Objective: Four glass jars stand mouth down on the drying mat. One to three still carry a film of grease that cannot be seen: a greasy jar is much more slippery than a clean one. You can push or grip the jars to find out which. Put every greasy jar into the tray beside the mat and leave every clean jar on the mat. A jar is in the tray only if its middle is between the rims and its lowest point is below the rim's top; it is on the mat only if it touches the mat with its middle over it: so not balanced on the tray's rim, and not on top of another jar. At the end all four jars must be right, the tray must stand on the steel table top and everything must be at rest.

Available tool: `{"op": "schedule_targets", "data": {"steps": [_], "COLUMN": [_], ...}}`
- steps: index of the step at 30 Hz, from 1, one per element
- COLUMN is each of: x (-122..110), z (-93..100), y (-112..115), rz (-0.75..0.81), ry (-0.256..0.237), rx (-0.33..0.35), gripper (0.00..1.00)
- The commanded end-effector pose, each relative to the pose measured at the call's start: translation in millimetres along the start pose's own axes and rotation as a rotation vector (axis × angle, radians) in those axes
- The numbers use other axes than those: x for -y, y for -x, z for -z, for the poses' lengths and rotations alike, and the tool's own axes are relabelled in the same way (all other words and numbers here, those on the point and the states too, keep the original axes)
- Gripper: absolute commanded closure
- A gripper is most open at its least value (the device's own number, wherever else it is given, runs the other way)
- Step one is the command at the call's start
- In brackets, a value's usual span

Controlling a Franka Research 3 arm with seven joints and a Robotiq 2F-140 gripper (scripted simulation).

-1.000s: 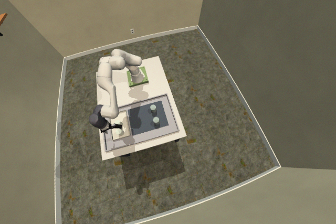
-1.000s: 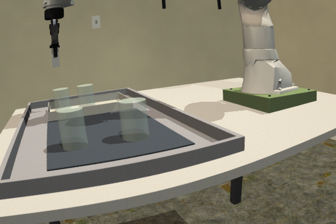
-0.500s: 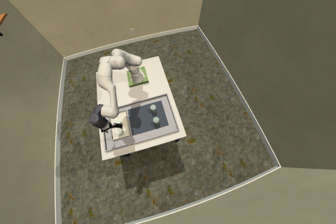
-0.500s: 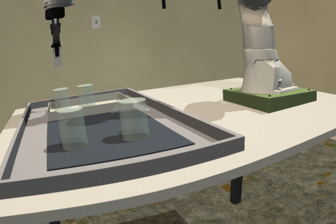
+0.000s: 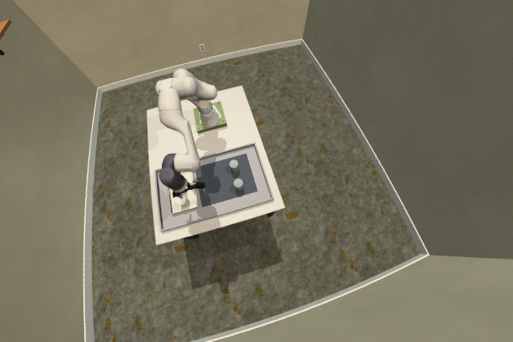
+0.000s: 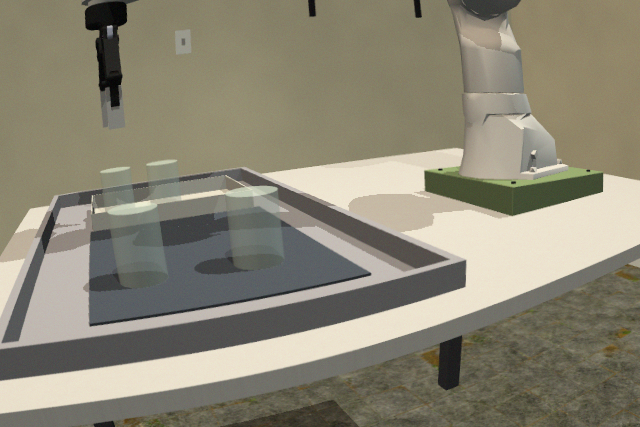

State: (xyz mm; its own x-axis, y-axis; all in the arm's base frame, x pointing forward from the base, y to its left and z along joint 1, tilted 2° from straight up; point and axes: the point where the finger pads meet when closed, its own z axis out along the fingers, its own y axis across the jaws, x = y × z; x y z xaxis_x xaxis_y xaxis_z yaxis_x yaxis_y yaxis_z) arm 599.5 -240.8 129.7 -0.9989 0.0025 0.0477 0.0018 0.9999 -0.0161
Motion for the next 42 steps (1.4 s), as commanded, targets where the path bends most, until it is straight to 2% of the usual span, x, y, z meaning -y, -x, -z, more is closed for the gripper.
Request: {"op": "schedule_targets", "data": {"steps": [1,15,17,32,34,39,40,42], "x": [-14,-129,-129,-251,-251,-292,-292,-292], "z": [1.5,0.7,0.7,-0.1,-0.1,-0.3,-0.3,-12.7], "y": [4,8,8,12,12,13,13,14], "rz": [-0.064,-0.064,-0.064,-0.064,-0.064,-0.064,-0.064,-0.064], "ry": [-0.007,-0.007,-0.007,-0.007,-0.007,-0.007,-0.007,-0.007], "rx": [0.016,0.016,0.016,0.016,0.016,0.016,0.016,0.016], "gripper": [0.0,0.0,0.0,0.0,0.0,0.0,0.0,0.0]}}
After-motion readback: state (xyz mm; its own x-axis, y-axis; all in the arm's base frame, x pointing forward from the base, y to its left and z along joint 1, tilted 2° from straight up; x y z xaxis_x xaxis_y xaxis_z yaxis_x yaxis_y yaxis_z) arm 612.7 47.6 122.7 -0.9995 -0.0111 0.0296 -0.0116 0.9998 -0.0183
